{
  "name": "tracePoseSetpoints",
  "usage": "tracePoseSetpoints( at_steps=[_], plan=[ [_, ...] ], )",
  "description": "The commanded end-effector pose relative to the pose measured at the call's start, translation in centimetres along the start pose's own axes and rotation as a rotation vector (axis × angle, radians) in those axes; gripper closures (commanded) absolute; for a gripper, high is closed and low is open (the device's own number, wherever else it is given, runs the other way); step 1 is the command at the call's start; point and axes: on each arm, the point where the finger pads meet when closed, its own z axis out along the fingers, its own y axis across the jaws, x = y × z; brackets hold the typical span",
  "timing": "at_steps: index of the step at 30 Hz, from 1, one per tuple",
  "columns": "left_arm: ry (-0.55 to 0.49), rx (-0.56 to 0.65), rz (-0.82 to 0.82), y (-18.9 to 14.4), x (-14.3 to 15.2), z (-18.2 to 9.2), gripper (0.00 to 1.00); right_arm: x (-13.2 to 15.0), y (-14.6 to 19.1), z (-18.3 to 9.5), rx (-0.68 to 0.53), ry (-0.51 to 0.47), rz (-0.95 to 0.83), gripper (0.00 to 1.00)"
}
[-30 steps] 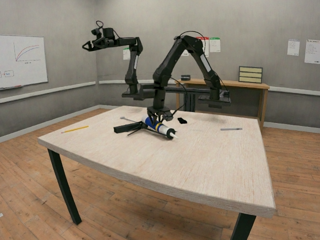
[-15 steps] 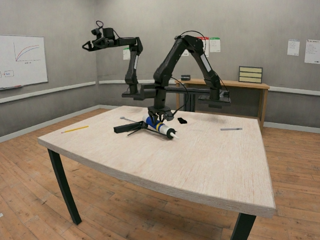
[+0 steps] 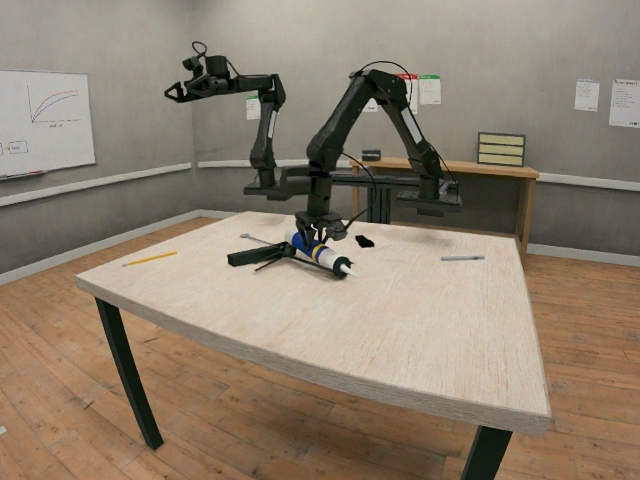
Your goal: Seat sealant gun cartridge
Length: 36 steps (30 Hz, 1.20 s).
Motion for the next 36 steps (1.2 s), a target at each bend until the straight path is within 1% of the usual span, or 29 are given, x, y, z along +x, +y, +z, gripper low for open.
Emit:
tracePoseSetpoints(
  at_steps=[1, 3, 5, 7, 10, 12, 16, 20, 22, 24, 27, 32, 36],
  plan=[
    [-0.004, 0.056, 0.014, -1.8, 1.2, -1.9, 1.0, -3.2, 0.2, -1.0, -0.003, -0.083, 0.001, 0.0],
    [-0.013, 0.029, 0.012, -1.2, 1.1, -1.0, 1.0, -3.2, 0.2, -1.0, -0.003, -0.083, 0.001, 0.0],
    [-0.013, 0.029, 0.012, -1.2, 1.1, -1.0, 1.0, -3.2, 0.2, -1.0, -0.003, -0.083, 0.001, 0.0],
    [-0.022, 0.014, 0.014, -0.9, 0.9, -0.4, 1.0, -3.2, 0.2, -1.0, -0.003, -0.083, 0.001, 0.0],
    [0.005, 0.04, 0.017, -1.5, 1.6, -1.5, 1.0, -3.2, 0.2, -1.0, -0.003, -0.083, 0.001, 0.0],
    [0.001, 0.061, 0.018, -2.0, 1.6, -2.2, 1.0, -3.2, 0.2, -1.0, -0.003, -0.083, 0.001, 0.0],
    [-0.017, 0.066, 0.017, -2.1, 1.3, -2.1, 1.0, -3.2, 0.2, -1.0, -0.003, -0.083, 0.001, 0.0],
    [-0.046, 0.021, 0.011, -1.1, 0.8, -0.4, 1.0, -3.2, 0.2, -1.0, -0.003, -0.083, 0.001, 0.0],
    [-0.046, 0.021, 0.011, -1.1, 0.8, -0.4, 1.0, -3.2, 0.2, -1.0, -0.003, -0.083, 0.001, 0.0],
    [-0.048, 0.042, 0.012, -1.7, 0.9, -1.0, 1.0, -3.2, 0.2, -1.0, -0.003, -0.083, 0.001, 0.0],
    [-0.069, 0.011, 0.01, -0.9, 0.6, 0.2, 1.0, -3.2, 0.2, -1.0, -0.003, -0.083, 0.001, 0.0],
    [-0.064, 0.066, 0.011, -2.3, 1.0, -1.7, 1.0, -3.2, 0.2, -1.0, -0.003, -0.083, 0.001, 0.0],
    [-0.092, 0.022, 0.01, -1.3, 0.6, 0.1, 1.0, -3.2, 0.2, -1.0, -0.003, -0.083, 0.001, 0.0]
  ],
)
